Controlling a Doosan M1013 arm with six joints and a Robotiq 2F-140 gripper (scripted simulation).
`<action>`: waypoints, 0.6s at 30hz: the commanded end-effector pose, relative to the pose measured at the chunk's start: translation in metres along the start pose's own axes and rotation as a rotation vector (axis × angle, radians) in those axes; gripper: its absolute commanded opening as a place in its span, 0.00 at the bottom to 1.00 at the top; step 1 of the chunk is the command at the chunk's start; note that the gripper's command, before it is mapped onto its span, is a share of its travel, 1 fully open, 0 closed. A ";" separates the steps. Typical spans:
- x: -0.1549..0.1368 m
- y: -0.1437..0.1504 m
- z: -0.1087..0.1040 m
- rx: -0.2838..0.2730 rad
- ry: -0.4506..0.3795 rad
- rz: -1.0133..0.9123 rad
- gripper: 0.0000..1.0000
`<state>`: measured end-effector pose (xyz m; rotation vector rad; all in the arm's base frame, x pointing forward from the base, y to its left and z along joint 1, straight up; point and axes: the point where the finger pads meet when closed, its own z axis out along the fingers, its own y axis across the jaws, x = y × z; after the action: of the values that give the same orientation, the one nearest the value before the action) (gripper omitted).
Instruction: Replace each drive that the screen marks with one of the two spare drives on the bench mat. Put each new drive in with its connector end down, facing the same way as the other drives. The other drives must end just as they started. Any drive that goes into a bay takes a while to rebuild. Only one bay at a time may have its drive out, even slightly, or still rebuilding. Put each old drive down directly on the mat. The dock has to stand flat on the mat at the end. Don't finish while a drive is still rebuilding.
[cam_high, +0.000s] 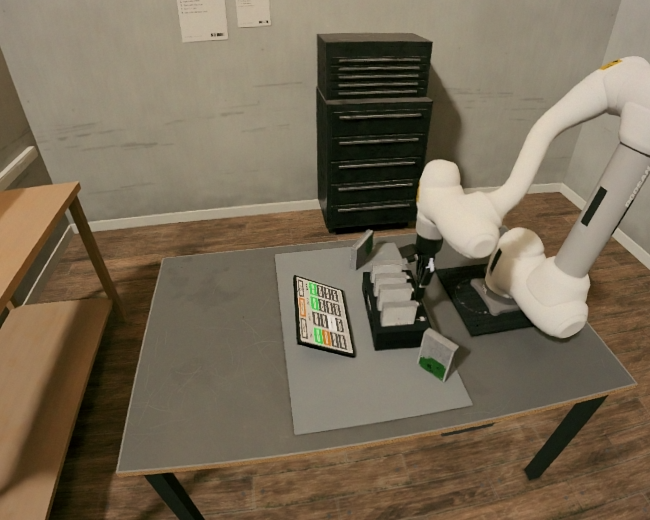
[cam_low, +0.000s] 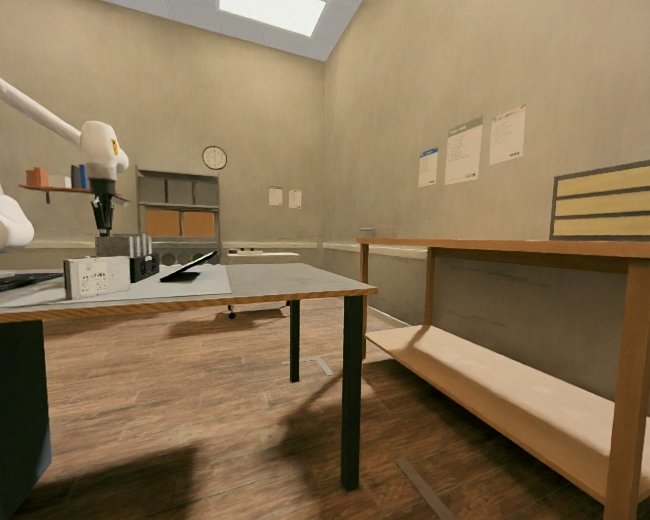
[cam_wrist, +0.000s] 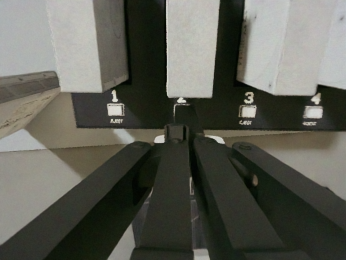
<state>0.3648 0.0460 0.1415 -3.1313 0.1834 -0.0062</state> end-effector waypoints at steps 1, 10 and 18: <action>0.000 0.000 -0.012 0.000 0.001 0.000 0.10; 0.000 0.000 -0.042 0.000 0.001 0.000 0.10; 0.000 0.000 -0.069 0.000 0.001 0.000 0.10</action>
<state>0.3646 0.0457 0.2049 -3.1313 0.1837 -0.0063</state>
